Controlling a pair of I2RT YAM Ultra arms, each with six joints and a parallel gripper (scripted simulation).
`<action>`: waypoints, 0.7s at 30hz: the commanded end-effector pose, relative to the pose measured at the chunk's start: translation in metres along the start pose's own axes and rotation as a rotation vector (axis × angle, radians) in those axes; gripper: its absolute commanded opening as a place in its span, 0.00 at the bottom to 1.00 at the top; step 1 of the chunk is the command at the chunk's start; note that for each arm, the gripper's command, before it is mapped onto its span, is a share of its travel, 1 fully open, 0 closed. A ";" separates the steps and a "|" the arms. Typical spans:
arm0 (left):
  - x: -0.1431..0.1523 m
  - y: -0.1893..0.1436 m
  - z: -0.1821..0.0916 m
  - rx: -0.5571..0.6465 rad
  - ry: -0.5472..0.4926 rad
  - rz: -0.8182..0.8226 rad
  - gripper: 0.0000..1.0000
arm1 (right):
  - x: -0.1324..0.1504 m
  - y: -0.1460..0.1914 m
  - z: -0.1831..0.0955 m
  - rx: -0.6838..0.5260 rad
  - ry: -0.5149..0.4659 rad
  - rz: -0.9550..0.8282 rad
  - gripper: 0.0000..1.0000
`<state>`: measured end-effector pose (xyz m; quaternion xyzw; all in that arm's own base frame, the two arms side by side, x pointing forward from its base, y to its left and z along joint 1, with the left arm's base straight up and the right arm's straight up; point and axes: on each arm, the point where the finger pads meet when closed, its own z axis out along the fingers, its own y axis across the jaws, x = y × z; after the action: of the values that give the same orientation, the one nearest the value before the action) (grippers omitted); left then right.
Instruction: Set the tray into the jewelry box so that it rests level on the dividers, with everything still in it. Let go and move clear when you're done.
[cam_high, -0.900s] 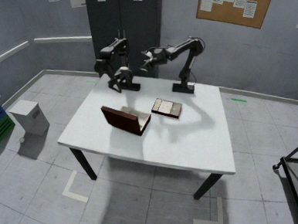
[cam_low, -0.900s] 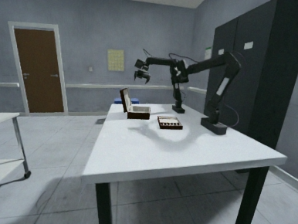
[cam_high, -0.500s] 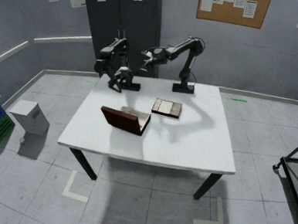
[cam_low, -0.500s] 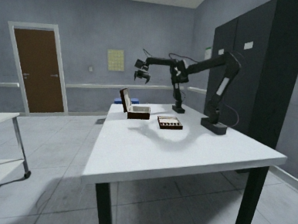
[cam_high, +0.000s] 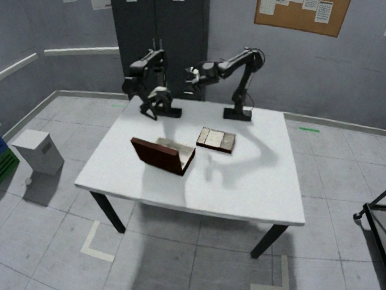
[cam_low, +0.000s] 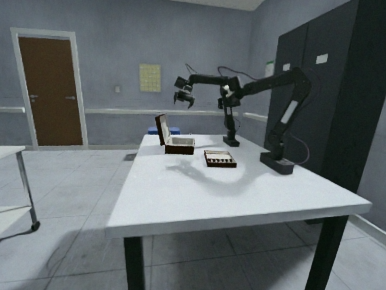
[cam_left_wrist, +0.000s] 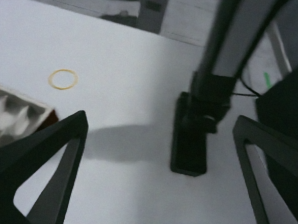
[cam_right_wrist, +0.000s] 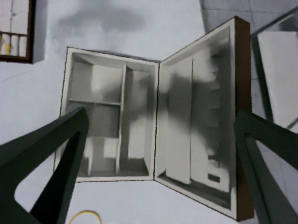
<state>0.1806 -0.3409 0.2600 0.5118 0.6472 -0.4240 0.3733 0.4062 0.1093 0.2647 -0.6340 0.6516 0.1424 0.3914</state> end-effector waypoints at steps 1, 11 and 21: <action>-0.040 0.067 -0.044 -0.296 -0.123 0.007 1.00 | -0.007 -0.004 -0.004 0.022 -0.018 -0.012 1.00; -0.062 0.166 -0.157 -0.796 -0.258 -0.058 1.00 | -0.011 0.006 0.008 0.060 0.013 0.021 1.00; -0.068 0.211 -0.314 -1.317 -0.413 -0.114 1.00 | -0.035 0.079 0.058 0.082 0.047 0.160 1.00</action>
<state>0.3785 -0.0868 0.3603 0.1135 0.7397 -0.0958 0.6564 0.3533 0.1706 0.2269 -0.6126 0.6842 0.1502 0.3660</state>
